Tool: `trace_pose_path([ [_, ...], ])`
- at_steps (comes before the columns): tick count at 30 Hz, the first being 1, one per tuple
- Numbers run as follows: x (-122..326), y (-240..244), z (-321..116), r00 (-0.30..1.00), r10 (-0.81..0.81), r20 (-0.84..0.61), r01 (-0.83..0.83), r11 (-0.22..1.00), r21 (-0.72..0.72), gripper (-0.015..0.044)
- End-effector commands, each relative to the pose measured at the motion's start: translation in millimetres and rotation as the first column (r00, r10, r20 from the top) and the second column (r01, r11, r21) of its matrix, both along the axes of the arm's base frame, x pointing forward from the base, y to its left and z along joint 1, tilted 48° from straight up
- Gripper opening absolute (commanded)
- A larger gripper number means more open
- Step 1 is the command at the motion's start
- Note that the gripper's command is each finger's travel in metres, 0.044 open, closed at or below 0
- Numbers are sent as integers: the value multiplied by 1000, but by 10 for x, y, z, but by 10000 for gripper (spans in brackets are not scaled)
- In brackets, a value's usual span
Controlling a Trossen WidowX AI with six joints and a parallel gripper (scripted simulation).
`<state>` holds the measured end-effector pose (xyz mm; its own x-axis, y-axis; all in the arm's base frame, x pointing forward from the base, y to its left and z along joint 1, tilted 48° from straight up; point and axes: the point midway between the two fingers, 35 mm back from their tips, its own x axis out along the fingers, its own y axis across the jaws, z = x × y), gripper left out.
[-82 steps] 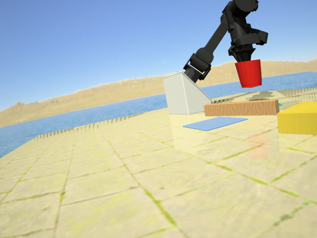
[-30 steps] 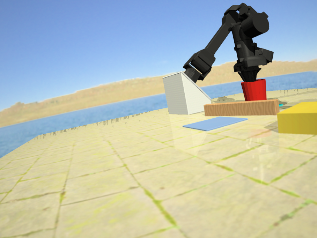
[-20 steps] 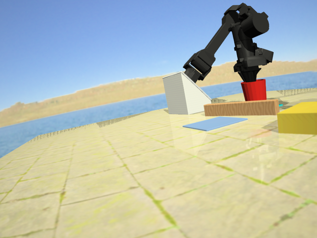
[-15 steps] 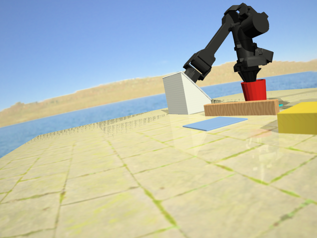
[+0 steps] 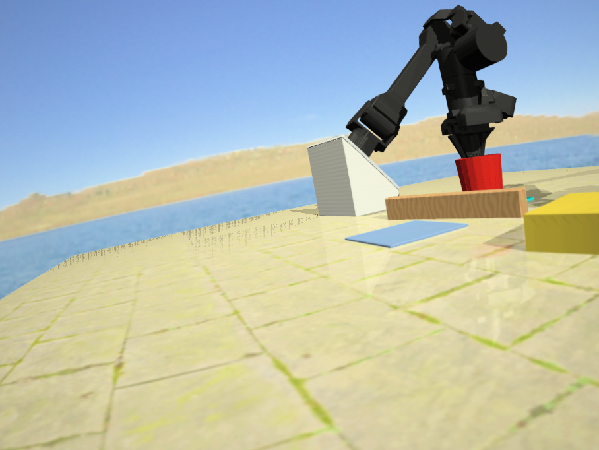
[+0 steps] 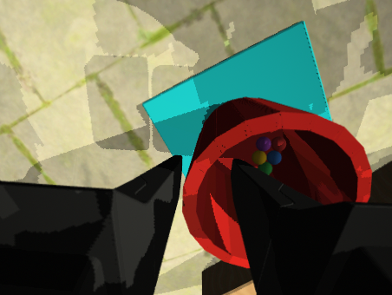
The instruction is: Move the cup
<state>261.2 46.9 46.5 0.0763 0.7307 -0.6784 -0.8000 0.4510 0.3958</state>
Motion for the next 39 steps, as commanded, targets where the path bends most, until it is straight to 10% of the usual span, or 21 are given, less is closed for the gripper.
trace_pose_path([
  [1,15,-47,38,1000,1,7,-1,1000,-4,128],
  [39,-75,-338,302,1000,-7,-10,7,1000,9,180],
])
